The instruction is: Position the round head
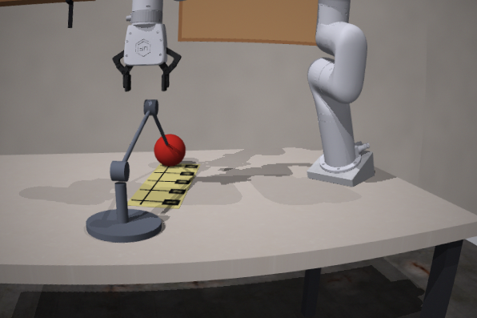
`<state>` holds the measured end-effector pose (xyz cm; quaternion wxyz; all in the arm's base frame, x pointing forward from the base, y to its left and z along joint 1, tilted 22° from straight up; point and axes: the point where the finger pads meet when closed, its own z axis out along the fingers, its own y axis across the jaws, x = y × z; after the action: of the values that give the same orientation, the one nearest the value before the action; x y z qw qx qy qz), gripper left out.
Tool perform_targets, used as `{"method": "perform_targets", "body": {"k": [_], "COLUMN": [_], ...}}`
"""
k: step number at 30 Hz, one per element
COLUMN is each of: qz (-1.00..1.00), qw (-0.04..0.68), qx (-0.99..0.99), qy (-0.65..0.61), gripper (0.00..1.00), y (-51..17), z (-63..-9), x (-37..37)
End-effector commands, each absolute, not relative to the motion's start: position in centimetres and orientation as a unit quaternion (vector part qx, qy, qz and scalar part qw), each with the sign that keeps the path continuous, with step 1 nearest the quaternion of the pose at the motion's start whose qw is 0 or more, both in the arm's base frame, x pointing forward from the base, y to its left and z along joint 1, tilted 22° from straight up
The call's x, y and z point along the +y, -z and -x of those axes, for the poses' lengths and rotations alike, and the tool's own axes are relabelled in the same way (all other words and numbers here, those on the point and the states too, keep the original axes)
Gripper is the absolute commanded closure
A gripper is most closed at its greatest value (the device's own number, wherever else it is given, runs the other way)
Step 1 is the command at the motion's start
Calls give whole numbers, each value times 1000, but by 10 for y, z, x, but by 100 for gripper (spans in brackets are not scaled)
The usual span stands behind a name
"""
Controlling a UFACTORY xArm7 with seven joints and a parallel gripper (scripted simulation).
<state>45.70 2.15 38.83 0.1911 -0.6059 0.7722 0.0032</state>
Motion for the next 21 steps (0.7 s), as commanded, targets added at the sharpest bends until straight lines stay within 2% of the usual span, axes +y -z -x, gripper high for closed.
{"method": "perform_targets", "body": {"k": [1,21], "qz": [605,605], "qw": [194,193], "qx": [772,772], "qy": [-1,-1], "gripper": [0,0], "y": [-384,-341], "z": [-460,-474], "x": [23,34]}}
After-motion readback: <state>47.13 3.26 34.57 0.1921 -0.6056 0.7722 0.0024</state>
